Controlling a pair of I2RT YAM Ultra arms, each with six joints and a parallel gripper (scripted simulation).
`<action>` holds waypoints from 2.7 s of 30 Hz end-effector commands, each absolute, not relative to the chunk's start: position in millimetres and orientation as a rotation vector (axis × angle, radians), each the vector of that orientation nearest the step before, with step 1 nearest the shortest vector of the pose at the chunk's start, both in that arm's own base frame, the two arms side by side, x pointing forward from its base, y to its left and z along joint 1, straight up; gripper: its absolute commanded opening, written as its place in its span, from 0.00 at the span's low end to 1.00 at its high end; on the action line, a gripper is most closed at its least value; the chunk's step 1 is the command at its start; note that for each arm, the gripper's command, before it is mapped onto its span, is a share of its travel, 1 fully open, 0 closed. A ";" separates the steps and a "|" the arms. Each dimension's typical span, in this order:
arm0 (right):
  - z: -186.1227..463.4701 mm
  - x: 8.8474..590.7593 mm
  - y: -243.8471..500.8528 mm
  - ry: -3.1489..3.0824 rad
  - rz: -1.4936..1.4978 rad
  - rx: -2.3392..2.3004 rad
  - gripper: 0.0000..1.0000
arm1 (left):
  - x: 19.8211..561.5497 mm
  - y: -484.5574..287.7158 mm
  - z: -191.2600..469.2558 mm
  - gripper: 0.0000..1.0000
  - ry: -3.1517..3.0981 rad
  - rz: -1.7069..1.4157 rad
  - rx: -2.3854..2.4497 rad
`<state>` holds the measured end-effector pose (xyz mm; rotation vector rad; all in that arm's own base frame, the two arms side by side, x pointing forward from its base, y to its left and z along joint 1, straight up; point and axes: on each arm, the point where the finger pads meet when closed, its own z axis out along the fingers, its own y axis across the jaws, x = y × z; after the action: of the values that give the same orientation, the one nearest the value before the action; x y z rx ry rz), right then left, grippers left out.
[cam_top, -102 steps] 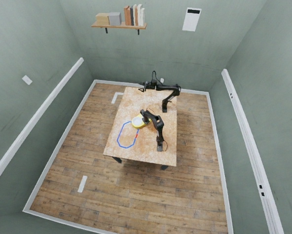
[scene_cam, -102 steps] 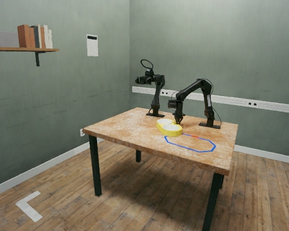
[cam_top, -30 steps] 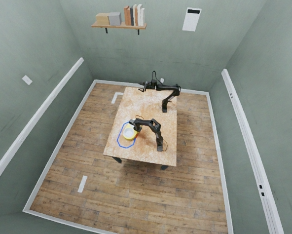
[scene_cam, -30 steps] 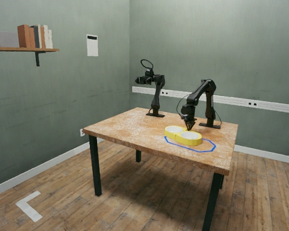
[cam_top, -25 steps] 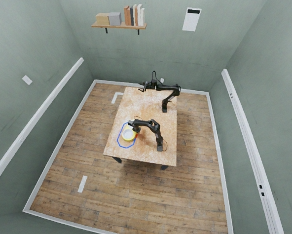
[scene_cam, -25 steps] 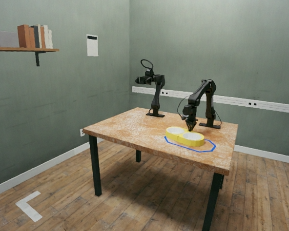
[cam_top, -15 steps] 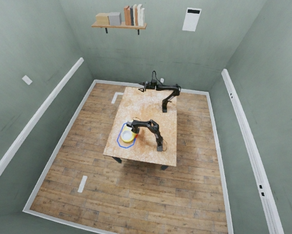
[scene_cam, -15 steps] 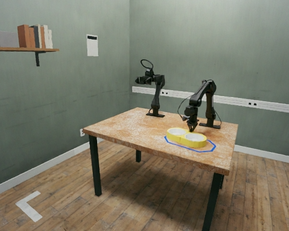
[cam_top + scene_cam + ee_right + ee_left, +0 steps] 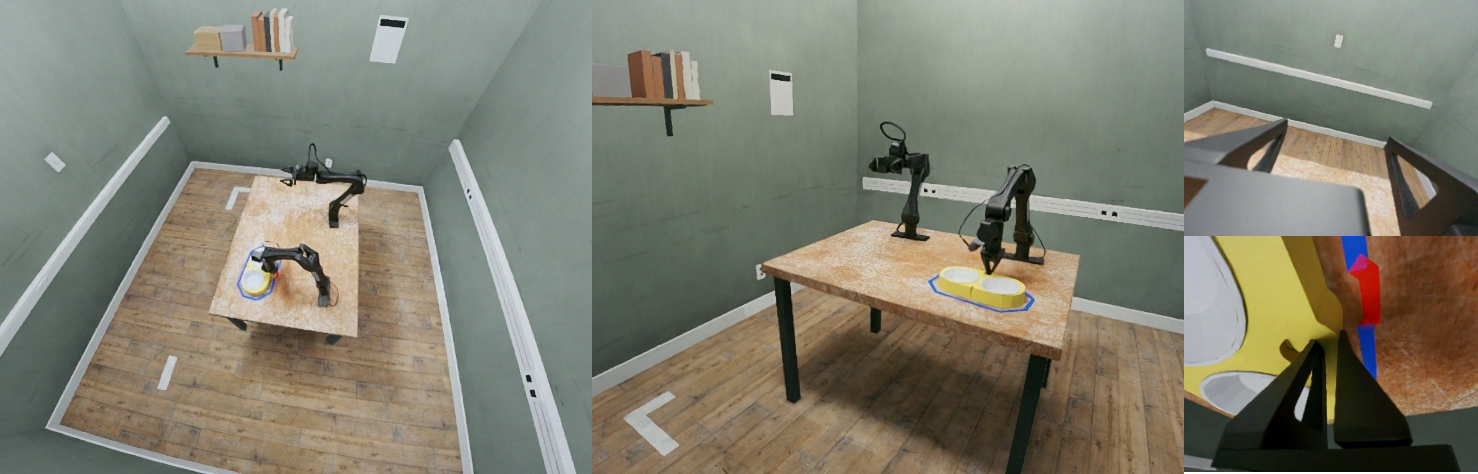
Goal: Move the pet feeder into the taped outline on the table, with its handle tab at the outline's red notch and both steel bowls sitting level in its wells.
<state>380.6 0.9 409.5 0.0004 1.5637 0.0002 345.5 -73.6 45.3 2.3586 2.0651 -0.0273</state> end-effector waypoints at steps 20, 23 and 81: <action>429.1 379.2 4.2 1.517 -0.001 -0.010 1.00 | 334.7 -80.4 52.7 0.16 2.096 -0.025 2.324; 429.1 379.2 4.2 1.517 -0.001 -0.010 1.00 | 337.8 -82.6 54.2 0.16 2.090 -0.018 2.322; 429.1 379.2 4.2 1.517 -0.001 -0.010 1.00 | 354.1 -78.0 98.9 0.47 2.119 0.051 2.254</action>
<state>380.6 0.9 409.5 0.0004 1.5637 0.0002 349.5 -73.2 64.8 2.2897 2.1491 0.0232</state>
